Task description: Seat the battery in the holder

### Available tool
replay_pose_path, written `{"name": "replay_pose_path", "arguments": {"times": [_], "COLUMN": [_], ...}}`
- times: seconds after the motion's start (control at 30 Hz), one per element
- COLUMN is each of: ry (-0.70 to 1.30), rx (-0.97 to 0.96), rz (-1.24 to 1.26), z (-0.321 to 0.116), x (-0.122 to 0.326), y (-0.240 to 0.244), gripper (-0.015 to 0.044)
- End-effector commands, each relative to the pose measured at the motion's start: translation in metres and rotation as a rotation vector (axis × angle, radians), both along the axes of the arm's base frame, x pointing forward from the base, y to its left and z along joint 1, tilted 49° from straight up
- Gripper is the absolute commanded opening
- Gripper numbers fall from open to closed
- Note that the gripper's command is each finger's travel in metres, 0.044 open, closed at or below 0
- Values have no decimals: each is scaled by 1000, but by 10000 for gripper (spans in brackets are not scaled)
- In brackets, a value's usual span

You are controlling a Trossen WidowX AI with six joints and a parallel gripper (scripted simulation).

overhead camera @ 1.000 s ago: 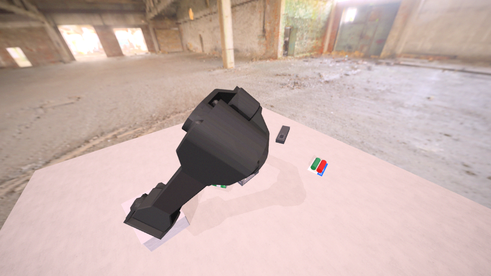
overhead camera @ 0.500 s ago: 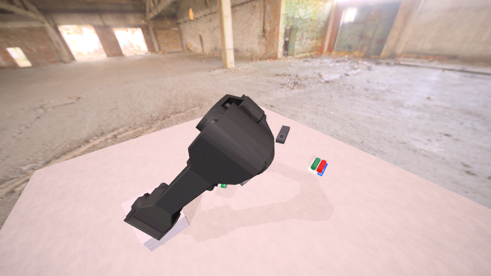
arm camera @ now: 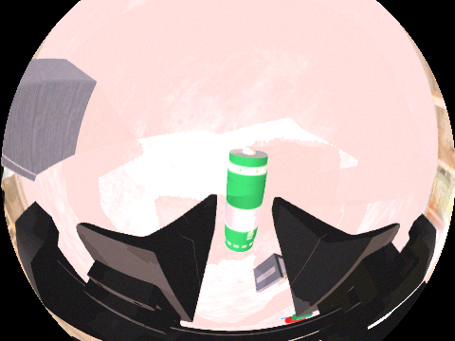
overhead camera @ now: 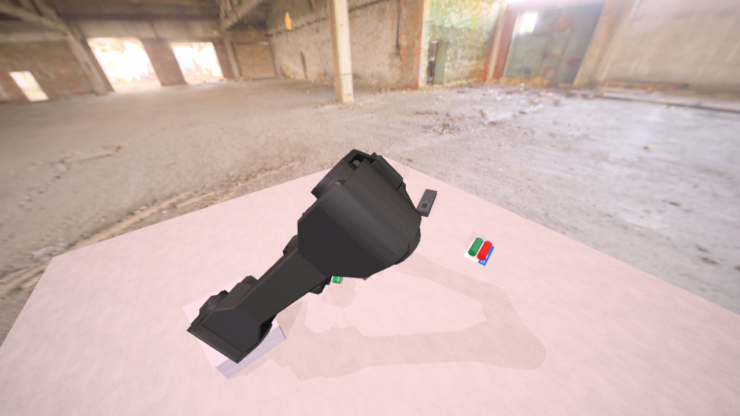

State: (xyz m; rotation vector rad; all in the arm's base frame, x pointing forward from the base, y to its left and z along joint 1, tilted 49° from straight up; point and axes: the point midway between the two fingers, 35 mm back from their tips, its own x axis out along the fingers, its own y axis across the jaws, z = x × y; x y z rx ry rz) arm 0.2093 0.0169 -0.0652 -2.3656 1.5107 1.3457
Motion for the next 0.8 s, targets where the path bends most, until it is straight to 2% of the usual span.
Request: {"name": "replay_pose_path", "arguments": {"times": [0.0, 0.27, 0.77], "ry": [11, 11, 5], "rx": [-9, -9, -5], "rz": [4, 4, -2], "z": [-2, -2, 31], "x": [-1, -1, -8], "y": [-2, -2, 35], "gripper": [117, 67, 67]}}
